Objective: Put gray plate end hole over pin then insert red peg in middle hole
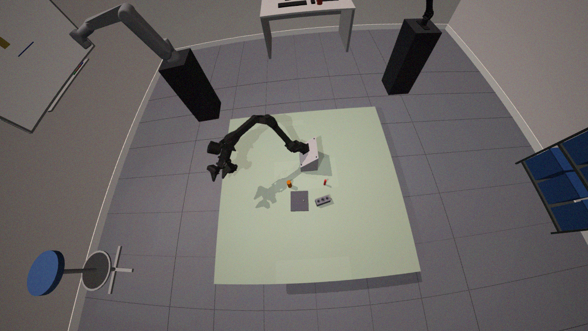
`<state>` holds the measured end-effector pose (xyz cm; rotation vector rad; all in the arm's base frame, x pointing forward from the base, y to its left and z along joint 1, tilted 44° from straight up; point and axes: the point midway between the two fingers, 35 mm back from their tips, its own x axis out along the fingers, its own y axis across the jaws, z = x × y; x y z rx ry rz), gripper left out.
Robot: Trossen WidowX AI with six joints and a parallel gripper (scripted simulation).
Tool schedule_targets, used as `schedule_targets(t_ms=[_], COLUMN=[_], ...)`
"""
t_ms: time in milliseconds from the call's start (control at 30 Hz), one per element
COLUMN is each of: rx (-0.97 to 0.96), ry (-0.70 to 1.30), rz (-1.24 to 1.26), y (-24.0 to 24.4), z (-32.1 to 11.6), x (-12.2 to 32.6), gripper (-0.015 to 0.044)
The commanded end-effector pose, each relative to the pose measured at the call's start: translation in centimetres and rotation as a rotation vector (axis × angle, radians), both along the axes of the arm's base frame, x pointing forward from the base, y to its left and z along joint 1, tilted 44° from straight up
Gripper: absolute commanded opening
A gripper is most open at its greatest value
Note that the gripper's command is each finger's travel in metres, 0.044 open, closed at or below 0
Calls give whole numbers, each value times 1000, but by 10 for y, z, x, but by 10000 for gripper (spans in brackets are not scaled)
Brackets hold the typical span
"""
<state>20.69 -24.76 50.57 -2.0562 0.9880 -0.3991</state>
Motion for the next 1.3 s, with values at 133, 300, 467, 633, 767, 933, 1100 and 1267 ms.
schedule_targets(t_ms=[133, 300, 467, 633, 767, 933, 1100, 1267], rx=[231, 669, 939, 1191, 1377, 1499, 1552, 1547], ry=[-105, -262, -294, -310, -383, -470, -571, -697], rz=[32, 12, -50, -172, -374, -605, -828, -1036], y=[-2, 9, 29, 61, 89, 121, 154, 187], z=[-29, -90, -143, -200, -245, -289, -329, -367], x=[34, 98, 137, 171, 193, 209, 216, 216], gripper=[440, 440, 440, 440, 440, 440, 440, 440])
